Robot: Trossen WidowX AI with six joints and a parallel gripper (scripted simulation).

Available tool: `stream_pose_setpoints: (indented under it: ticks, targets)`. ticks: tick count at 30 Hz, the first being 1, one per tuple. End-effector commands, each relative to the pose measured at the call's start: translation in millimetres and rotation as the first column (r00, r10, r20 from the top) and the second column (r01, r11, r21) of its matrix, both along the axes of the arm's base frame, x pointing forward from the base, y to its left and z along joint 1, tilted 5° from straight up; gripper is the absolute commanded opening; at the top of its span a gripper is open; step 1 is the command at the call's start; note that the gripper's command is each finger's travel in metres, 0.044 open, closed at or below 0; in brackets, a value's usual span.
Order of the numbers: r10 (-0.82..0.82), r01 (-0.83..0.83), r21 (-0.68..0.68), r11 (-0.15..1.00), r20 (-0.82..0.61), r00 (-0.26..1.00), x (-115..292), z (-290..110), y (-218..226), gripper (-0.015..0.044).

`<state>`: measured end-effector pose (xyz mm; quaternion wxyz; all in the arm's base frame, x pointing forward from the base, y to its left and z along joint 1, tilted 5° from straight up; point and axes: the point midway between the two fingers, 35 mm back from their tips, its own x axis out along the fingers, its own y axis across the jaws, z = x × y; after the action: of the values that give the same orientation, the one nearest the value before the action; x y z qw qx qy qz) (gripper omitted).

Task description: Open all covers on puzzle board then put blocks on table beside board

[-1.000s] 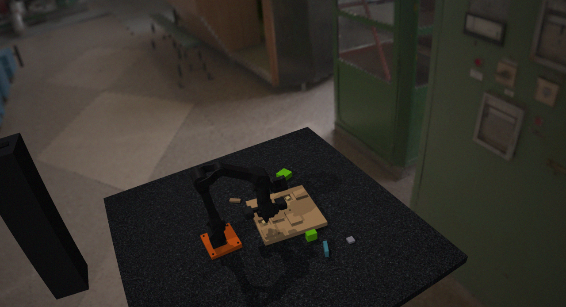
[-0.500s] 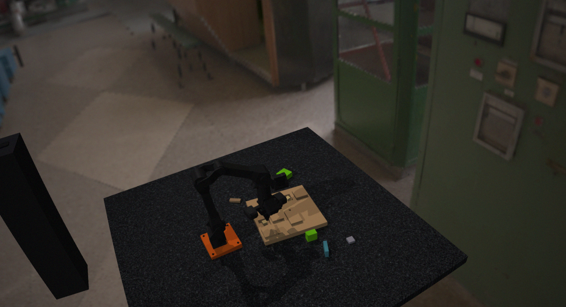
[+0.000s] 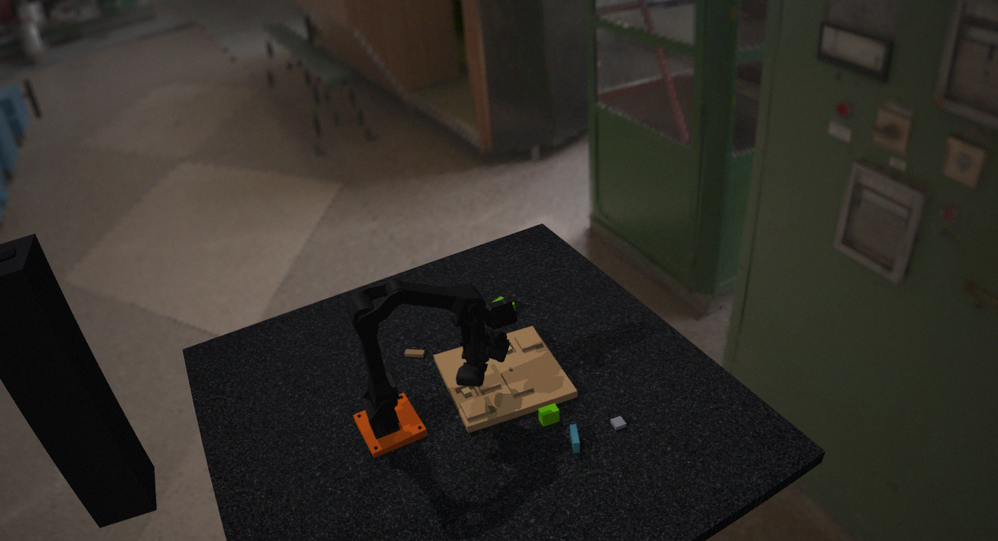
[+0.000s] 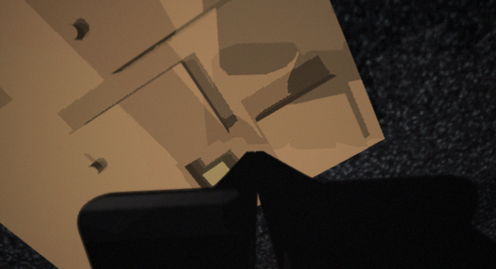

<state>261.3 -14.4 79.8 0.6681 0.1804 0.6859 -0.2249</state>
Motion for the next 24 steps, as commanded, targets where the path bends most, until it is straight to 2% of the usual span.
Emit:
stream_pose_setpoints:
  ticks: [1, 7, 12, 17, 22, 24]
  targets:
    - [0.771, -0.770, 0.045, 0.637, -0.020, 0.636, 34, 5, 10, 0.0000]
    - [0.935, -0.933, 0.063, 0.355, -0.018, 0.355, 44, 5, 14, 0.0000]
    - [0.996, -0.993, 0.077, 0.090, -0.014, 0.089, 53, 5, 17, 0.0000]
    - [0.983, -0.980, 0.089, -0.180, -0.006, -0.181, 60, 5, 20, 0.0000]
    - [0.899, -0.895, 0.099, -0.436, 0.005, -0.438, 67, 5, 23, 0.0000]
    - [0.873, -0.868, 0.101, -0.485, 0.008, -0.487, 68, 5, 23, 0.0000]
